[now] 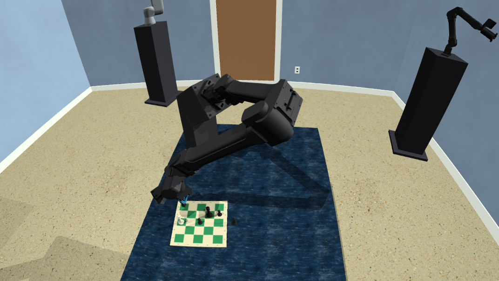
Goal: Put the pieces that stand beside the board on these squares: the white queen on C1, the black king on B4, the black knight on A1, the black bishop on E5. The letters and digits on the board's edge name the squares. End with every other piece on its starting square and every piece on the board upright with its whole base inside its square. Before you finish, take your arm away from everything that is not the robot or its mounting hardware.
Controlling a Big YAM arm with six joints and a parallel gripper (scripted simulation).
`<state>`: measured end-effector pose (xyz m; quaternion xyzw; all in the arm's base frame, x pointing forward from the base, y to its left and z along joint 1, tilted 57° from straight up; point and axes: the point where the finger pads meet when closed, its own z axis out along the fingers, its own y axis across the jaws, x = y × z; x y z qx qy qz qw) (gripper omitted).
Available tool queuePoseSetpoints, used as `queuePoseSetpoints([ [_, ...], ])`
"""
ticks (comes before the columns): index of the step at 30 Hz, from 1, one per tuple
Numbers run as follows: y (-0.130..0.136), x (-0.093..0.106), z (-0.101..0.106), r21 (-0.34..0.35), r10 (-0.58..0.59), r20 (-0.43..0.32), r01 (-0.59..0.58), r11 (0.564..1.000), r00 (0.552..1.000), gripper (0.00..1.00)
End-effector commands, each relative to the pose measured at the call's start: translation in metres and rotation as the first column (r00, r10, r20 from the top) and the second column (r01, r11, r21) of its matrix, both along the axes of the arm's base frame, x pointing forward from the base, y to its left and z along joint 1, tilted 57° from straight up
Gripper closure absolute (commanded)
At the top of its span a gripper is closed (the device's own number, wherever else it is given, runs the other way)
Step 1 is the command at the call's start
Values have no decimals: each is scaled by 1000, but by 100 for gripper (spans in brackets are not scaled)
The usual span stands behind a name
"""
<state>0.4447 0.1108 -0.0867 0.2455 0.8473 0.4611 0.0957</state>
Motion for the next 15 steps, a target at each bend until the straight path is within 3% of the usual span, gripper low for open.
queuePoseSetpoints([
  [1, 7, 6, -6, 18, -25, -21, 25, 1000, 999, 100],
  [5, -4, 11, -7, 18, -55, -19, 56, 998, 998, 100],
  [15, 0, 12, -2, 20, -47, -12, 47, 999, 999, 100],
])
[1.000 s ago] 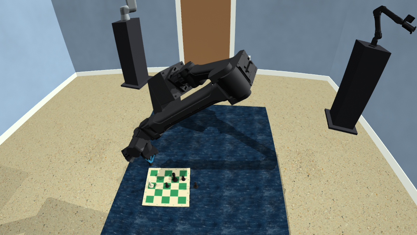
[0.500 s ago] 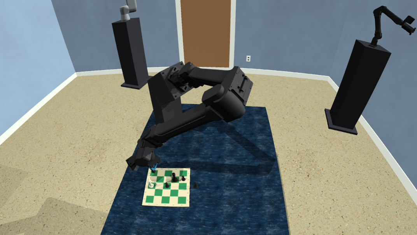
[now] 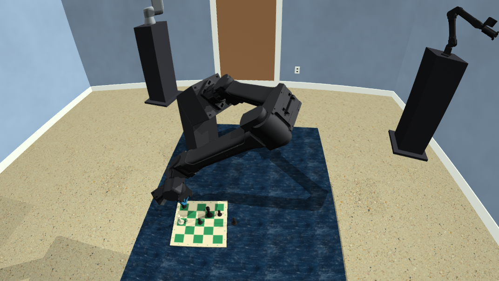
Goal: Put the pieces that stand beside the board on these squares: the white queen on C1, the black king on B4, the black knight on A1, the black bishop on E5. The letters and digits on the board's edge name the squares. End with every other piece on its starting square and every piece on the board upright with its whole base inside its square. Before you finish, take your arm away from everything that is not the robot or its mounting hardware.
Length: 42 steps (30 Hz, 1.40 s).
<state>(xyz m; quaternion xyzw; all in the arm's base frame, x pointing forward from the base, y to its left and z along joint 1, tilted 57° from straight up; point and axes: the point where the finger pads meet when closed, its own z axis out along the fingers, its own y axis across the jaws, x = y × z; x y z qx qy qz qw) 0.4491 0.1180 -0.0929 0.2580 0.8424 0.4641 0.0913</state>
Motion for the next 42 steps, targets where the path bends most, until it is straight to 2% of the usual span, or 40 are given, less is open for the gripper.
queuePoseSetpoints([
  [1, -7, 7, 5, 6, -29, 5, 29, 1000, 1000, 100],
  [42, -13, 7, 1, 8, -40, -14, 40, 999, 999, 100],
])
